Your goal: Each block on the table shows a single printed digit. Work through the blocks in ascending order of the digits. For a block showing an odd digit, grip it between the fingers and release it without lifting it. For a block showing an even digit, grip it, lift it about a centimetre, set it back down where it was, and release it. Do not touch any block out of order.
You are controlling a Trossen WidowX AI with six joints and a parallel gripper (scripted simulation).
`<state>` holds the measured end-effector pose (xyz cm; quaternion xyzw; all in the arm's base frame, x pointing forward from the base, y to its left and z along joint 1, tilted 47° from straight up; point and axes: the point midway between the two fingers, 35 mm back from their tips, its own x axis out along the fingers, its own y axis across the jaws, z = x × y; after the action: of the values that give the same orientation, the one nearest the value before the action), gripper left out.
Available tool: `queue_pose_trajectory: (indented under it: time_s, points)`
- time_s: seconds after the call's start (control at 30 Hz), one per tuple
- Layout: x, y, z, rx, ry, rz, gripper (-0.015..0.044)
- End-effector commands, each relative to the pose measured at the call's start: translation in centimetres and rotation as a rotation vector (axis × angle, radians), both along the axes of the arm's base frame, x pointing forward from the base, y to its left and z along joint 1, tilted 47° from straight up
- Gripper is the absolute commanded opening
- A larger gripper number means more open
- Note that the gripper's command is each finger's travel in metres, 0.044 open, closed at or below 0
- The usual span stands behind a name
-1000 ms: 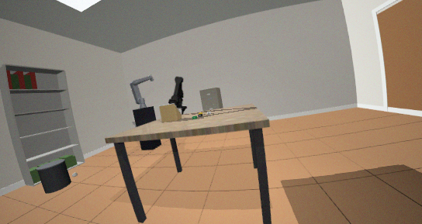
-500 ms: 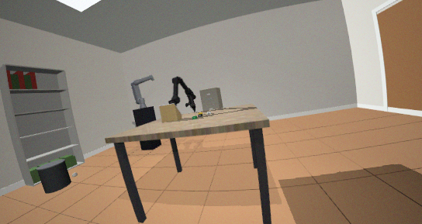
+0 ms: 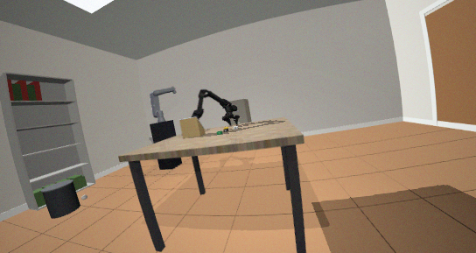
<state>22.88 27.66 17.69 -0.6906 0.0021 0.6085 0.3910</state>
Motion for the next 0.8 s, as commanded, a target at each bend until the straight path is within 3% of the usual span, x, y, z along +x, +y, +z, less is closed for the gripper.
queue_pose_trajectory:
  time_s: [0.0,0.37,0.77]
  points:
    - [3.0,-3.8,-3.3,-0.029,0.164,-0.216,0.04]
    - [6.9,-16.3,-11.2,-0.019,0.654,-0.859,0.04]
    - [4.2,-28.2,-17.0,0.164,1.238,-1.557,0.04]
